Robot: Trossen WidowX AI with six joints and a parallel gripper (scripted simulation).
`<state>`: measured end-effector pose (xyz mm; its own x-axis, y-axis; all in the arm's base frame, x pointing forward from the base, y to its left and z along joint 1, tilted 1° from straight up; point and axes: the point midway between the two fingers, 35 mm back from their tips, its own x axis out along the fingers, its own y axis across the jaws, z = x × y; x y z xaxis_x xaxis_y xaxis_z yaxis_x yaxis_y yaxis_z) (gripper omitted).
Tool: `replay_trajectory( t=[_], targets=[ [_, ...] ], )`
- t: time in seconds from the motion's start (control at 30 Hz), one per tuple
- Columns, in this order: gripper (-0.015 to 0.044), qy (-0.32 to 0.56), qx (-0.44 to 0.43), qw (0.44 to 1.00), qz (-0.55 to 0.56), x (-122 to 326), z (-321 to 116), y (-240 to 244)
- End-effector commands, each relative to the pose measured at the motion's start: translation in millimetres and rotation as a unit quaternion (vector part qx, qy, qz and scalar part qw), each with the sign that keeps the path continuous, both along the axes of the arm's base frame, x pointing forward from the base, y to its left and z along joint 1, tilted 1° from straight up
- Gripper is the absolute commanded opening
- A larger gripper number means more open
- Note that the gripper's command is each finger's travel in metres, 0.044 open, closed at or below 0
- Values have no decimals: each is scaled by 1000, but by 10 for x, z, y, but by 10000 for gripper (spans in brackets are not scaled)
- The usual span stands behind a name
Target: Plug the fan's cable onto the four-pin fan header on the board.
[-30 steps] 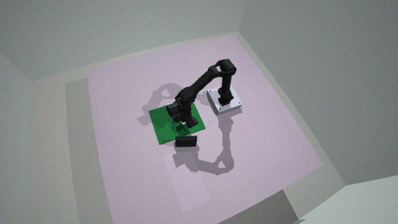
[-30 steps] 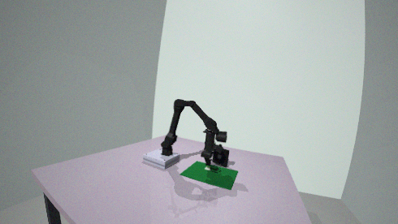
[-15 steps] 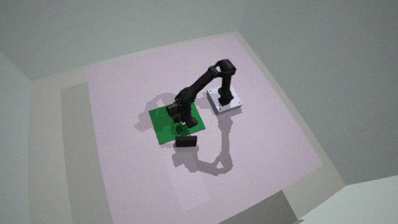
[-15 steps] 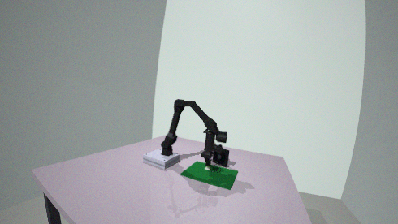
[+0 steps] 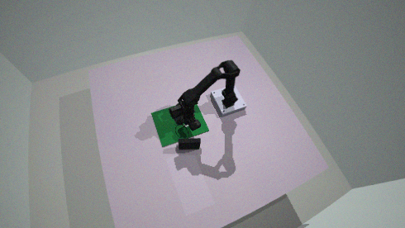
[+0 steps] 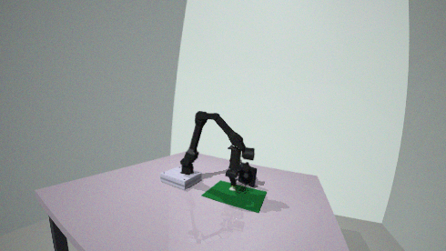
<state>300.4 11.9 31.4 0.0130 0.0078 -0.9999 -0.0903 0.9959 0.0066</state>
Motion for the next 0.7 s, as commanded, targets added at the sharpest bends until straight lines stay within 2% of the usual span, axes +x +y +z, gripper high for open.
replay_trajectory(
  t=[0.0,0.67],
  targets=[
    [0,0,1,1000,1,-6,-13,3],
    [0,0,1,1000,1,-14,-56,3]
  ],
)
